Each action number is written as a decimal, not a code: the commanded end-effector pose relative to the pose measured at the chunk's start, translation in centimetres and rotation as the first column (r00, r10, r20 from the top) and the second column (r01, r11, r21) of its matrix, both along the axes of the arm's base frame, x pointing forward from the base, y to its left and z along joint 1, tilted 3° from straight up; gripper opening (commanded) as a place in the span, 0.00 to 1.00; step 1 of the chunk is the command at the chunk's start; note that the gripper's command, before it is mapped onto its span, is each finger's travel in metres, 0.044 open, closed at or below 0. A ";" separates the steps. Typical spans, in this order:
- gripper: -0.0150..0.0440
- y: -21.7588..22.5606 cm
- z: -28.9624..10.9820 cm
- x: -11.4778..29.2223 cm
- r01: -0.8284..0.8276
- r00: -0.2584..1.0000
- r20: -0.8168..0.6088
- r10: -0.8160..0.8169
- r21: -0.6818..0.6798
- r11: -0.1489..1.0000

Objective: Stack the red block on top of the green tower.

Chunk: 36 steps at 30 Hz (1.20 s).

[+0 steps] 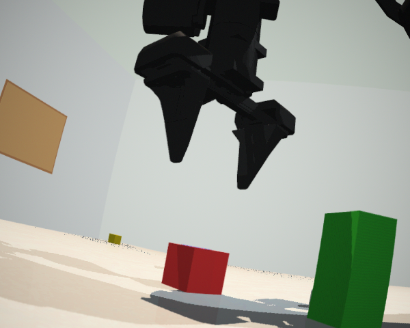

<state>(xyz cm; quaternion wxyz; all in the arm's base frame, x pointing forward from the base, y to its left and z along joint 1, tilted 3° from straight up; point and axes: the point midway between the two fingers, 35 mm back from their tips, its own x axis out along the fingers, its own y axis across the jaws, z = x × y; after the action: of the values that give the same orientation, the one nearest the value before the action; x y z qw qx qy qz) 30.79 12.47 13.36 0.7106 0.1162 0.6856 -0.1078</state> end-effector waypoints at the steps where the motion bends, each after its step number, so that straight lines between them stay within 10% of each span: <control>1: 1.00 -1.5 0.7 0.7 0.141 0.990 0.035 -0.140 -0.013 0.990; 36: 1.00 -1.7 -7.1 1.3 0.141 0.990 0.035 -0.140 -0.013 0.990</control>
<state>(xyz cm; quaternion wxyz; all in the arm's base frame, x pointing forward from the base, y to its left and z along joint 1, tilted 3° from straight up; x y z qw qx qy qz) 32.17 10.94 7.05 0.7160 0.1638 0.6600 -0.1580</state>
